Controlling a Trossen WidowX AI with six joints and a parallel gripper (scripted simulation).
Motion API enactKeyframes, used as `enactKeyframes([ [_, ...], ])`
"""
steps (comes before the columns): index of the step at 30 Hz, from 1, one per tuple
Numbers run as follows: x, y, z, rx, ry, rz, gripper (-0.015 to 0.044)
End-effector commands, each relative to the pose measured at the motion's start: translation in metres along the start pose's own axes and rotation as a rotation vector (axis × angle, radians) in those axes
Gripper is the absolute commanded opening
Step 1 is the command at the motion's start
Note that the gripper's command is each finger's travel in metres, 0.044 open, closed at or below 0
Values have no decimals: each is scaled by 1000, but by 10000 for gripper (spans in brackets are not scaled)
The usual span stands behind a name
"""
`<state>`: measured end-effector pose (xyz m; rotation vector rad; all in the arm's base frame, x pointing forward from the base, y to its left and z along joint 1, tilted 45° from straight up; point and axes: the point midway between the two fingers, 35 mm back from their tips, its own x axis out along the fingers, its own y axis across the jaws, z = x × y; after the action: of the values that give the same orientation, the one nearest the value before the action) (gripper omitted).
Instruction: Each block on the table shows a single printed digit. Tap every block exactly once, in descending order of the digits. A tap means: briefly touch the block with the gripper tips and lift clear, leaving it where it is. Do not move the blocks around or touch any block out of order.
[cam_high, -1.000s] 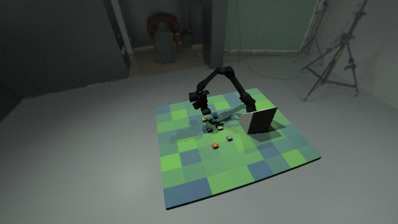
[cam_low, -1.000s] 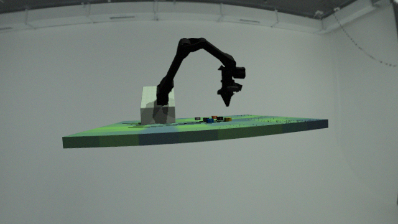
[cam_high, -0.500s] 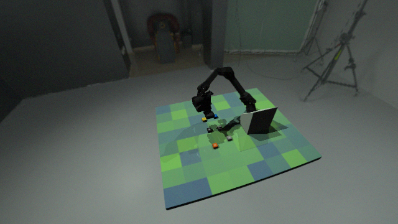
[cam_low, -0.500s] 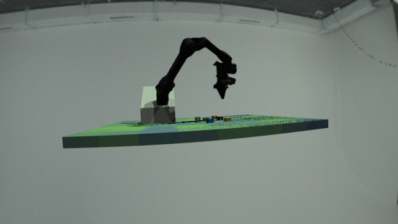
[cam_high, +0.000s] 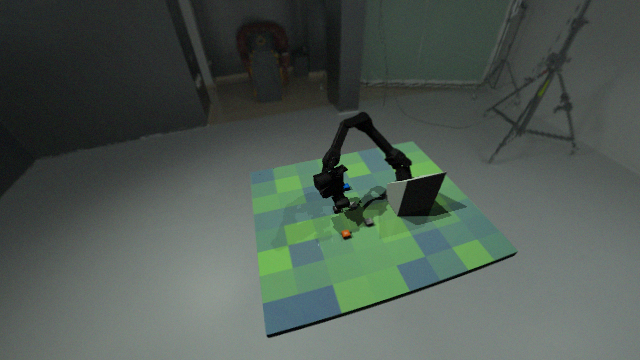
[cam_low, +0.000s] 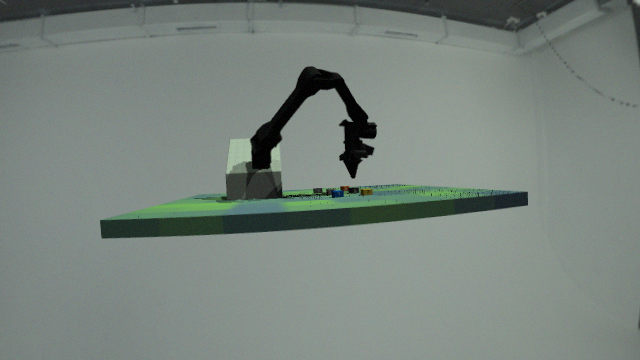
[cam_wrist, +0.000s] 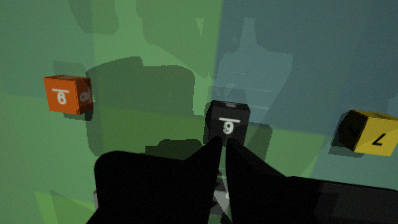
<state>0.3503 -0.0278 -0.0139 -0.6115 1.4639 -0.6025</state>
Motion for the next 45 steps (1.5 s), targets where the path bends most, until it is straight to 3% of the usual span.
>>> enactKeyframes([
  [1, 11, 2, -1, -8, -12, -5, 20],
  [27, 41, 1, 0, -8, -12, -6, 20],
  [30, 14, 2, 0, -7, -12, -4, 20],
  [36, 8, 2, 0, -8, -12, -4, 20],
  [41, -67, 3, -1, -8, -11, -1, 20],
  [45, -70, 2, -1, -8, -11, -1, 20],
])
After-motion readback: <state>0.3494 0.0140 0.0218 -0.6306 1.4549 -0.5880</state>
